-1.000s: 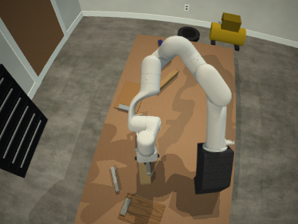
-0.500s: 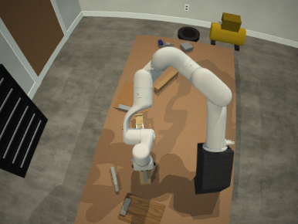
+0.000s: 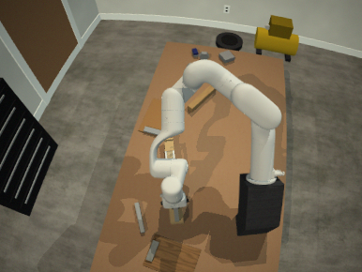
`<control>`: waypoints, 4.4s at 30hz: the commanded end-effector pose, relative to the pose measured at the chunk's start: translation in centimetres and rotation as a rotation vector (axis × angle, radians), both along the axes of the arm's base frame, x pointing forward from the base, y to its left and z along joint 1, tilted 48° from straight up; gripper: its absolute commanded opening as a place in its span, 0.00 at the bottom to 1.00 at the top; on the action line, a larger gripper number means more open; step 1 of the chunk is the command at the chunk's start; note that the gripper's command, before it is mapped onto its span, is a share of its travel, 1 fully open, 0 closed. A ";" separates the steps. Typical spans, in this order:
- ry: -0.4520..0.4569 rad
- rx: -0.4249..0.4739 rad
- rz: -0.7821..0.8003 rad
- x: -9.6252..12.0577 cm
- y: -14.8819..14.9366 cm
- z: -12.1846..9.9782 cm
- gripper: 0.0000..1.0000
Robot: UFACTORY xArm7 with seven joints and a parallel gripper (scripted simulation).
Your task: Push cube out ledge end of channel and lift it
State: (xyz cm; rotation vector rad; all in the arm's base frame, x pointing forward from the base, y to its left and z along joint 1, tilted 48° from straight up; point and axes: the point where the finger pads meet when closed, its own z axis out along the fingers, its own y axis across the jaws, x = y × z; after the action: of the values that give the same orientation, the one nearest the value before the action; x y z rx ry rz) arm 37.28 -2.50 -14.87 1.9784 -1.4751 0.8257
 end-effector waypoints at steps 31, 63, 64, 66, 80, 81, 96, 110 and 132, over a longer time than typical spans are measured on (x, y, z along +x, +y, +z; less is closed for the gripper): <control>-0.002 0.004 0.004 0.6 -1.3 0.9 0.00; -0.002 0.004 0.004 1.7 -4.1 4.1 0.00; -0.002 0.004 0.004 1.7 -4.1 4.1 0.00; -0.002 0.004 0.004 1.7 -4.1 4.1 0.00; -0.002 0.004 0.004 1.7 -4.1 4.1 0.38; -0.002 0.004 0.004 1.7 -4.1 4.1 0.38; -0.002 0.004 0.004 1.7 -4.1 4.1 0.38; -0.002 0.004 0.004 0.7 0.3 8.2 0.38; 0.030 0.005 0.056 8.0 5.7 6.1 0.38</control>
State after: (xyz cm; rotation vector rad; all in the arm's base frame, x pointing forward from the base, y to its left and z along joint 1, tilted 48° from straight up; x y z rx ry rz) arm 40.57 0.02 -6.90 2.0046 -1.4527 0.8231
